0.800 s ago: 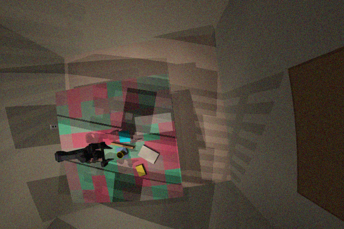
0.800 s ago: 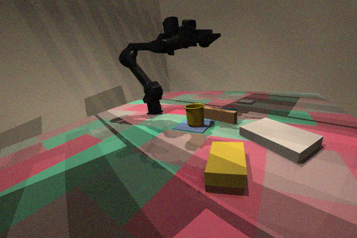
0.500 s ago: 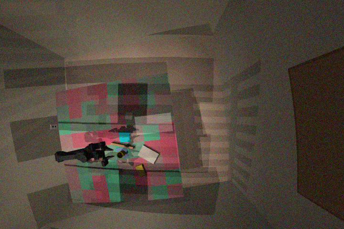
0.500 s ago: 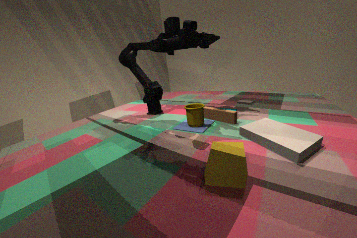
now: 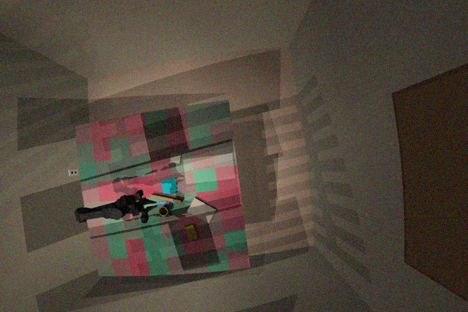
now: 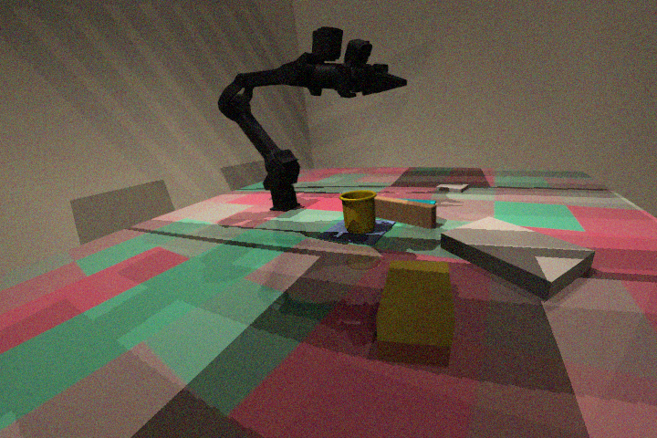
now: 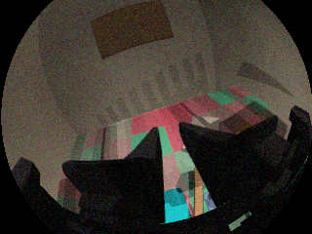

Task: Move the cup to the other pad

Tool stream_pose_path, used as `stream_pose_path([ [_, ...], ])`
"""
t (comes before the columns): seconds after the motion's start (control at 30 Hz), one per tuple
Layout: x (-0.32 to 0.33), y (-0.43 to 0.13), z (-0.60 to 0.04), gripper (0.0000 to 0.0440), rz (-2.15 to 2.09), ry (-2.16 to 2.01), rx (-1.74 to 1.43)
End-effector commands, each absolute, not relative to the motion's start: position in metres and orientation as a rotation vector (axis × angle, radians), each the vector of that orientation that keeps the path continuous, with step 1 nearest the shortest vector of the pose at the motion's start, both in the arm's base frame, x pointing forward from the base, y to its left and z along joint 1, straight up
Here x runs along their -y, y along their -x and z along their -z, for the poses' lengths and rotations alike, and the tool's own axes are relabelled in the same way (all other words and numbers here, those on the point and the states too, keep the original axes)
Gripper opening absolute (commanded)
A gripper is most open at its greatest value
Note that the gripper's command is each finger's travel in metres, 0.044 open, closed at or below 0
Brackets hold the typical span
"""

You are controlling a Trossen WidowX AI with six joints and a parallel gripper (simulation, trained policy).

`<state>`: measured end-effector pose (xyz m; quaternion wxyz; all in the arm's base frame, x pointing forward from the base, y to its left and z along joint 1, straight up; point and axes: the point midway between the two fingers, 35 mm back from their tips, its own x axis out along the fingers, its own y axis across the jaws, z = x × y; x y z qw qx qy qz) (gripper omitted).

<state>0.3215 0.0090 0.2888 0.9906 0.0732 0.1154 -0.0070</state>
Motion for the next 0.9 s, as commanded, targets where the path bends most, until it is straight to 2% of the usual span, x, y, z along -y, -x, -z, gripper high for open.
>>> stream_pose_path([
  [0.0, -0.015, -0.323, -0.284, 0.0099, 0.004, -0.172, -0.287],
  [0.87, -0.034, -0.321, -0.252, 0.0105, 0.036, -0.265, -0.701],
])
